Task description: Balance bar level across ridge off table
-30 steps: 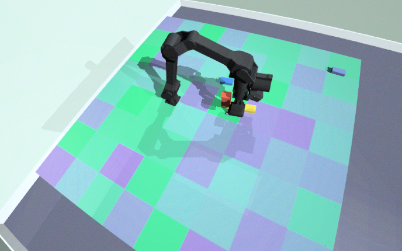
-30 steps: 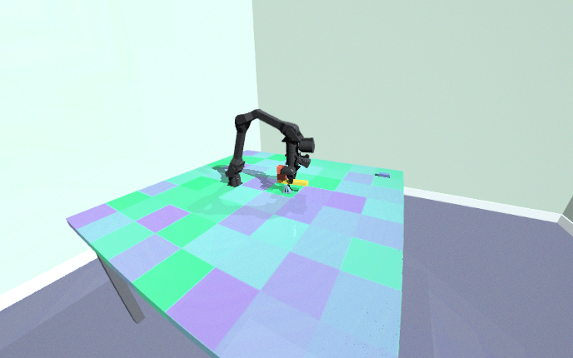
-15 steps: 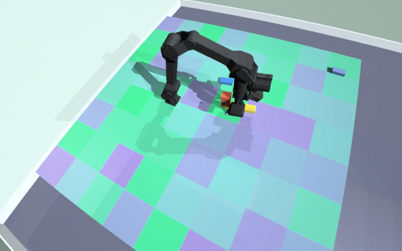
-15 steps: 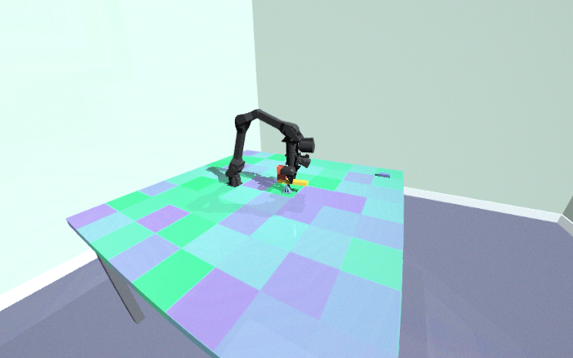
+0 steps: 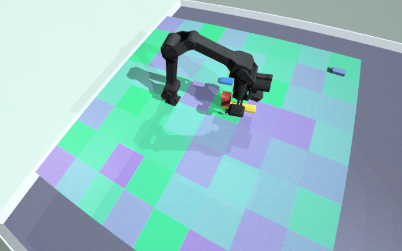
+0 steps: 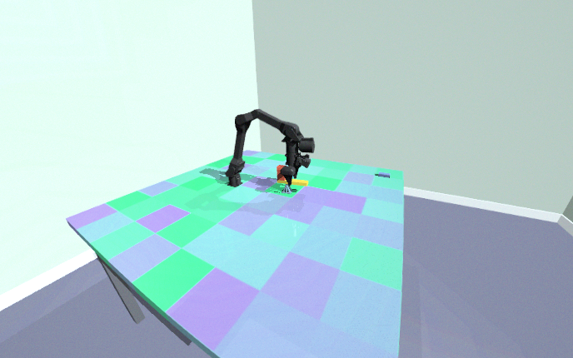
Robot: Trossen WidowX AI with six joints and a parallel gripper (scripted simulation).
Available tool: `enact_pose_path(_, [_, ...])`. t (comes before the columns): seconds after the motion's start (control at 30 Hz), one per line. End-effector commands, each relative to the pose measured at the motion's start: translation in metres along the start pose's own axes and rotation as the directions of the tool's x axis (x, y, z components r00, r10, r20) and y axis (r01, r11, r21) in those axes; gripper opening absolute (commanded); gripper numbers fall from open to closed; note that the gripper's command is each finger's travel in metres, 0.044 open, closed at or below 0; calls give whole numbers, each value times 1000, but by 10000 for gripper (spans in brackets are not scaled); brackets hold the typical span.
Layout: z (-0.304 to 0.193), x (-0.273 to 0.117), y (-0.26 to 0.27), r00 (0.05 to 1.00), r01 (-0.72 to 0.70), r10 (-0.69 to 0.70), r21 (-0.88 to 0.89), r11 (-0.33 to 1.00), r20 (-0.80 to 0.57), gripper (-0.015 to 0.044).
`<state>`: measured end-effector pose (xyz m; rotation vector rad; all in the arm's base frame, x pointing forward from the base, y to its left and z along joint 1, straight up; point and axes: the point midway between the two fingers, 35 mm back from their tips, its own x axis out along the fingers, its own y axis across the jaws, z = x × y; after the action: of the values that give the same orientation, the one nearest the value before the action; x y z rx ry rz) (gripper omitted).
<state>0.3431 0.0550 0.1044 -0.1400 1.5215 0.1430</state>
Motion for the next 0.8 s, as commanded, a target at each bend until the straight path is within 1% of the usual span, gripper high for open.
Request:
enact_pose_path(0.0, [0,-2,0,1000,0,0,0,1000,0,440])
enact_pose_path(0.07, [3,-16,0,1000,0,0,0,1000,0,440])
enact_pose_path(0.27, [3,-84,0,1000,0,0,0,1000,0,440])
enact_pose_path(0.33, [1,-98,0,1000,0,0,0,1000,0,440])
enact_pose_path(0.77, [1,-100,0,1000,0,0,0,1000,0,440])
